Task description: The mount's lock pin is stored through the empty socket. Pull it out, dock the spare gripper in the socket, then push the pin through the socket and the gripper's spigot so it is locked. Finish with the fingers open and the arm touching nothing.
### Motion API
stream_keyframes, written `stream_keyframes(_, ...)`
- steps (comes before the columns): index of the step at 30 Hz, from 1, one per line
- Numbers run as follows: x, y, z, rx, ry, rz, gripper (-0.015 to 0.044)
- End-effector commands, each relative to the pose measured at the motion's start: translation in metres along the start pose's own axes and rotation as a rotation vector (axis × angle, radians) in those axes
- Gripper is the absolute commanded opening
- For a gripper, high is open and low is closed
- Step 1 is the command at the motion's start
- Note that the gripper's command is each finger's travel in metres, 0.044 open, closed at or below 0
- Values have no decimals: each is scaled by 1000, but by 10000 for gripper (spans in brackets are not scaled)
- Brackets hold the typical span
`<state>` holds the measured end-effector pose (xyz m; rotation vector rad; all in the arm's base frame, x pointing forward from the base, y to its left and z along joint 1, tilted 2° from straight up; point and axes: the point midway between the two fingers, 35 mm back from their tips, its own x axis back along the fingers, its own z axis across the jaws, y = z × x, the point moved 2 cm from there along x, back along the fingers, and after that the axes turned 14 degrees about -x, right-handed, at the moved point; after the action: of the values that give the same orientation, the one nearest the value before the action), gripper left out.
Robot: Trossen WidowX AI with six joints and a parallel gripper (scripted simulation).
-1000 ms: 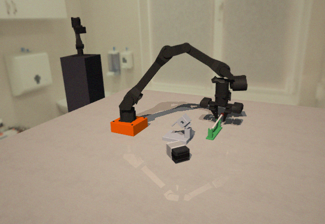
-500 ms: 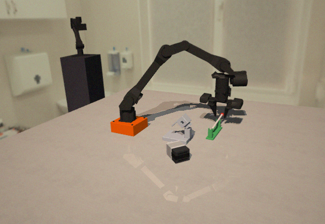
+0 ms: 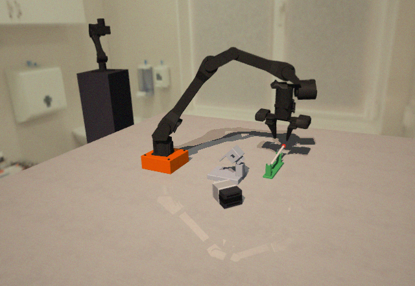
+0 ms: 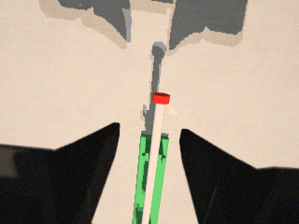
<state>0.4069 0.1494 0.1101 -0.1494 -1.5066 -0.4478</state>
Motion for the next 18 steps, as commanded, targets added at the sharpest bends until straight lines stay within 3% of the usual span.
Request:
stream_keyframes(1, 11, 1, 1, 0, 0, 0, 200)
stream_keyframes(3, 16, 2, 2, 0, 0, 0, 200)
stream_keyframes(8, 8, 1, 1, 0, 1, 0, 331)
stream_keyframes(14, 68, -45, -9, 4, -70, 27, 180)
stream_keyframes(18, 76, -53, -9, 5, -80, 32, 180)
